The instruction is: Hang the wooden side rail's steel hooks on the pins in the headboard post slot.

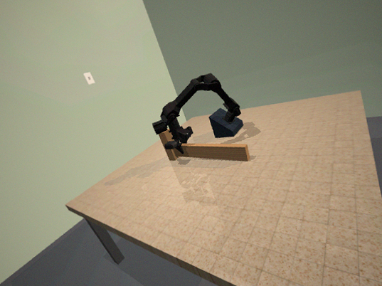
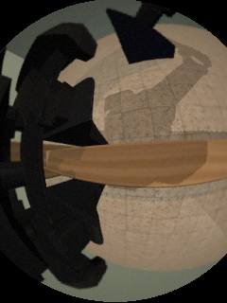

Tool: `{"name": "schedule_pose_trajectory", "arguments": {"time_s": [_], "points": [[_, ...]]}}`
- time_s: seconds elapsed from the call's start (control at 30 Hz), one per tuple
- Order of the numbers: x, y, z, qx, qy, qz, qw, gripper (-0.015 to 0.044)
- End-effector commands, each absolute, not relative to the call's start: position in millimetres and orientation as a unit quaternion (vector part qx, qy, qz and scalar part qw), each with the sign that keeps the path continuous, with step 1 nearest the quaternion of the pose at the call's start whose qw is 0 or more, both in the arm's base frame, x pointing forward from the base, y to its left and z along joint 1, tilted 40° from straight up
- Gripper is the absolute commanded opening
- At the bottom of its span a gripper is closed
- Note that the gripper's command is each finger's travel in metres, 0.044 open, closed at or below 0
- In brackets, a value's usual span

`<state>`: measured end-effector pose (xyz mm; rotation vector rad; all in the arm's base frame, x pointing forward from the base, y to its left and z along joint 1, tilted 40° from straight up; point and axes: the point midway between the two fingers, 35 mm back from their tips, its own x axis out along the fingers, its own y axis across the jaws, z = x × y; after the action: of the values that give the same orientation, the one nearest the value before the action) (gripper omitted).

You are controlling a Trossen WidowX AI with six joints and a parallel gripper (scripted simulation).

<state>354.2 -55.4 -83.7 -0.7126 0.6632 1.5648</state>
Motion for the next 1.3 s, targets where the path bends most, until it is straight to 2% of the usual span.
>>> {"name": "schedule_pose_trajectory", "arguments": {"time_s": [0.0, 1.27], "points": [[356.7, -58.9, -83.8, -0.314, 0.287, 0.672, 0.606, 0.0000], [356.2, -54.8, -88.7, -0.313, 0.287, 0.672, 0.606, 0.0000]]}}
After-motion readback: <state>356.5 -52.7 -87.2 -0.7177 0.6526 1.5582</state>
